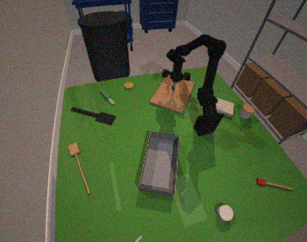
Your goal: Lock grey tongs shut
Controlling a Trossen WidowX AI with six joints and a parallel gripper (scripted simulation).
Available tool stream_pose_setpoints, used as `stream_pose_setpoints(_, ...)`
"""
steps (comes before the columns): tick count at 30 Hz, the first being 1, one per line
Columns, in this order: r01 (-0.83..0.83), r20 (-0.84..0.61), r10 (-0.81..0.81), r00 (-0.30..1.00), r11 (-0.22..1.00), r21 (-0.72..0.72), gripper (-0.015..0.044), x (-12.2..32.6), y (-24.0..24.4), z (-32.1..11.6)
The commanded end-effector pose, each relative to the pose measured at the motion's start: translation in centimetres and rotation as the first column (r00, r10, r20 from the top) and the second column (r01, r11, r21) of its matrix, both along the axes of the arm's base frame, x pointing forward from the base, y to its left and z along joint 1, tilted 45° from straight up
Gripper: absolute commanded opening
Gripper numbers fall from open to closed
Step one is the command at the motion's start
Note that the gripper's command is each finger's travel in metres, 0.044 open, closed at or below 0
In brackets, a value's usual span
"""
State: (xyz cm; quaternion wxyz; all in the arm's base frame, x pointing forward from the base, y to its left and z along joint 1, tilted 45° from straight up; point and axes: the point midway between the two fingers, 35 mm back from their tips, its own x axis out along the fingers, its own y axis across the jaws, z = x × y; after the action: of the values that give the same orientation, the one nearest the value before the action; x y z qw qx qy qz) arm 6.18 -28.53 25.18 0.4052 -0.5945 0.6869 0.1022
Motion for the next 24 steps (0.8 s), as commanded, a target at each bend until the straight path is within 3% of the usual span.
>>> stream_pose_setpoints(1, -0.003, -0.002, 0.003, 1.0, 1.0, 0.006, -0.015, 0.0, -0.4, -0.8)
stream_pose_setpoints(19, -0.003, -0.003, 0.003, 1.0, 1.0, 0.005, -0.015, -0.2, -1.7, -2.4)
stream_pose_setpoints(24, 0.001, -0.002, -0.001, 1.0, 1.0, 0.002, -0.0019, -0.2, -1.6, -2.1)
